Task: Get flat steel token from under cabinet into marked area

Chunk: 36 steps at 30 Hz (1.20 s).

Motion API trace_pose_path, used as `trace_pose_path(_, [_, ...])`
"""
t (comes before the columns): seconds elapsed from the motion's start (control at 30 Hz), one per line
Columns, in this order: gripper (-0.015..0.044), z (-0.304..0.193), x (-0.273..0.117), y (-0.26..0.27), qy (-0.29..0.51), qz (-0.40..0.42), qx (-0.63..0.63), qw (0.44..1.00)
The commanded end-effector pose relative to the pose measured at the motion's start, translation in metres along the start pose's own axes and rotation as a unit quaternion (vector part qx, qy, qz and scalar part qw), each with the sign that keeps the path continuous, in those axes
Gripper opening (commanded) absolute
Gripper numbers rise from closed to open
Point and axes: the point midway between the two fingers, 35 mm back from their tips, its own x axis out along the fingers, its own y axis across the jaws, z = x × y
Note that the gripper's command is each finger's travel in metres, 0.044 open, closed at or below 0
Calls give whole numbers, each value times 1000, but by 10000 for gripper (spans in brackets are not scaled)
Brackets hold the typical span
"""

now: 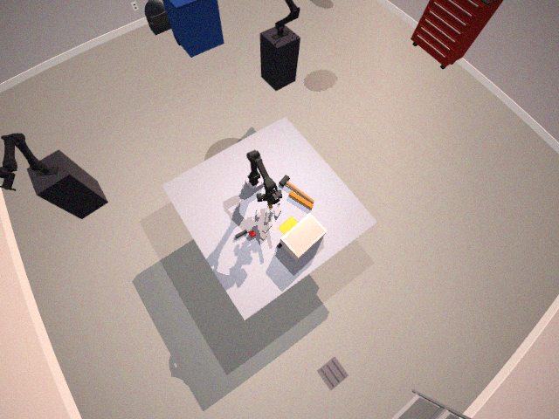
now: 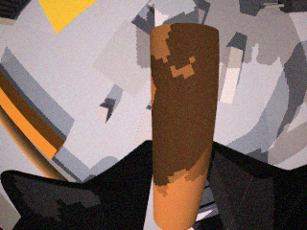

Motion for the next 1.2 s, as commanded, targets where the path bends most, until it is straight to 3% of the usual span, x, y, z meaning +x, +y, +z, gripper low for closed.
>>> trace_pose_path(0.0, [0, 1, -2, 0, -5, -1, -18, 1000])
trace_pose_path(1.17, [0, 0, -2, 0, -5, -2, -156, 988])
